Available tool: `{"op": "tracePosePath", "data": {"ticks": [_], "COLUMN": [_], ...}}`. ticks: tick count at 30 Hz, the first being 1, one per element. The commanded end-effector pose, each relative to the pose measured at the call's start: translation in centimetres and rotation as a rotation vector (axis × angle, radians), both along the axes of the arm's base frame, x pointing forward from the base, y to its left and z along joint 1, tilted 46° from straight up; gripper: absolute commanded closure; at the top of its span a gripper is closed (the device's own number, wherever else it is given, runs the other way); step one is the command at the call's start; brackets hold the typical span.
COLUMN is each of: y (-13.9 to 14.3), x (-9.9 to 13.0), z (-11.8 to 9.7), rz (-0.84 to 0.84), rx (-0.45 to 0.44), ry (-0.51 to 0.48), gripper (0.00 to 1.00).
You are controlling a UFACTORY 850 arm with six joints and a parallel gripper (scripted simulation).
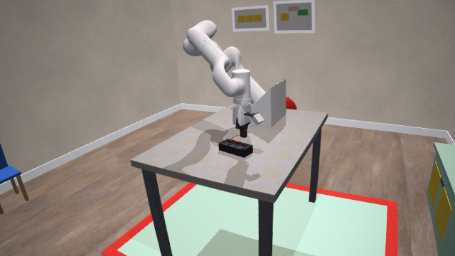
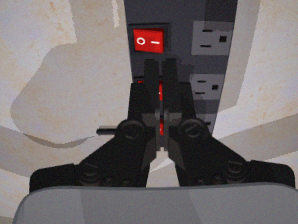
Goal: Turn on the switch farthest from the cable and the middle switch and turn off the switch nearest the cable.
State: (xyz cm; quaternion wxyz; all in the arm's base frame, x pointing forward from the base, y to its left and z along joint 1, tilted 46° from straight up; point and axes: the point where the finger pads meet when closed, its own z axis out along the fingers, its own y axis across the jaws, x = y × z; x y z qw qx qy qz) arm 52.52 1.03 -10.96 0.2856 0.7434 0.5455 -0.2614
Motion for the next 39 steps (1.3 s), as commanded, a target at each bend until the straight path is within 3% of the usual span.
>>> {"op": "tracePosePath", "data": {"ticks": [1,39], "y": [-0.3,-2.4], "x": [0.1,-0.1], "z": [-0.3,-2.4], "rz": [0.001,0.001], "rx": [0.001,0.001], "ry": [-0.002,-0.002], "gripper": [1.00,1.00]}}
